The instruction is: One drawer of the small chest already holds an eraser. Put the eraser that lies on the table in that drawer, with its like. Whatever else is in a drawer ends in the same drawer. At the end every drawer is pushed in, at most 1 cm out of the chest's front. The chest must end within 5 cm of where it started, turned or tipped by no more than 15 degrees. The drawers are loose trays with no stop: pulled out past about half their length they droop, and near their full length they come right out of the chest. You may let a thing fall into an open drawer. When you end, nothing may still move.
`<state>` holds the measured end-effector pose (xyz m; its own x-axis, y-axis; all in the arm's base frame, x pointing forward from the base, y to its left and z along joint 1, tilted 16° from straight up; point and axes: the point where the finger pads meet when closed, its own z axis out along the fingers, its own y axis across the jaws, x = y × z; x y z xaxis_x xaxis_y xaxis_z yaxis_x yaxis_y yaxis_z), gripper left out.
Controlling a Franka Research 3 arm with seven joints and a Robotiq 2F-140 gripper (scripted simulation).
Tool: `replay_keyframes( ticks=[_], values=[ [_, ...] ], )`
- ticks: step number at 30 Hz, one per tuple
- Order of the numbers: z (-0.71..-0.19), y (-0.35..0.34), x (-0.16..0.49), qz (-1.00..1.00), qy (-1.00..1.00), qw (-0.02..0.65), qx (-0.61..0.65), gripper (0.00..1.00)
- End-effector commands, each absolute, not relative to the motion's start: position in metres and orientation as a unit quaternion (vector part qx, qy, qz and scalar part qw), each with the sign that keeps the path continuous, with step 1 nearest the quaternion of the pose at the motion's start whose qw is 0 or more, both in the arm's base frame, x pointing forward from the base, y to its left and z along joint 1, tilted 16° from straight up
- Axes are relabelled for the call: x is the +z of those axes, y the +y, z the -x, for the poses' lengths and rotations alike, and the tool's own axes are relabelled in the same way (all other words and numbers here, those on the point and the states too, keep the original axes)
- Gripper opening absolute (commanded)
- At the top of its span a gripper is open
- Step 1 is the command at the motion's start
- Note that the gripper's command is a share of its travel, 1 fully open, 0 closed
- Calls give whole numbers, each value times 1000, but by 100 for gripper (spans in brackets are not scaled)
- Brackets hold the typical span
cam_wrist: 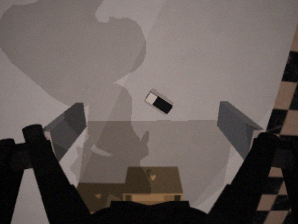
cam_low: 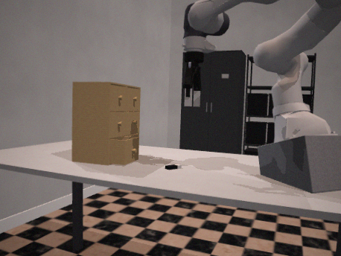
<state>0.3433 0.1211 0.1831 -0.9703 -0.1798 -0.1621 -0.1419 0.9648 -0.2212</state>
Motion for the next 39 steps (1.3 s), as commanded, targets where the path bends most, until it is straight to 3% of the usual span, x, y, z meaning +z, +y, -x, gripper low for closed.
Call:
replay_keyframes(
  ticks=[1,13,28,39],
  values=[
    [-347,122,183,82,986,103,-103,100],
    [-381,122,160,93,969,211,-93,100],
    [-439,122,122,109,910,393,-73,100],
    [-459,122,108,114,882,453,-66,100]
  ],
)
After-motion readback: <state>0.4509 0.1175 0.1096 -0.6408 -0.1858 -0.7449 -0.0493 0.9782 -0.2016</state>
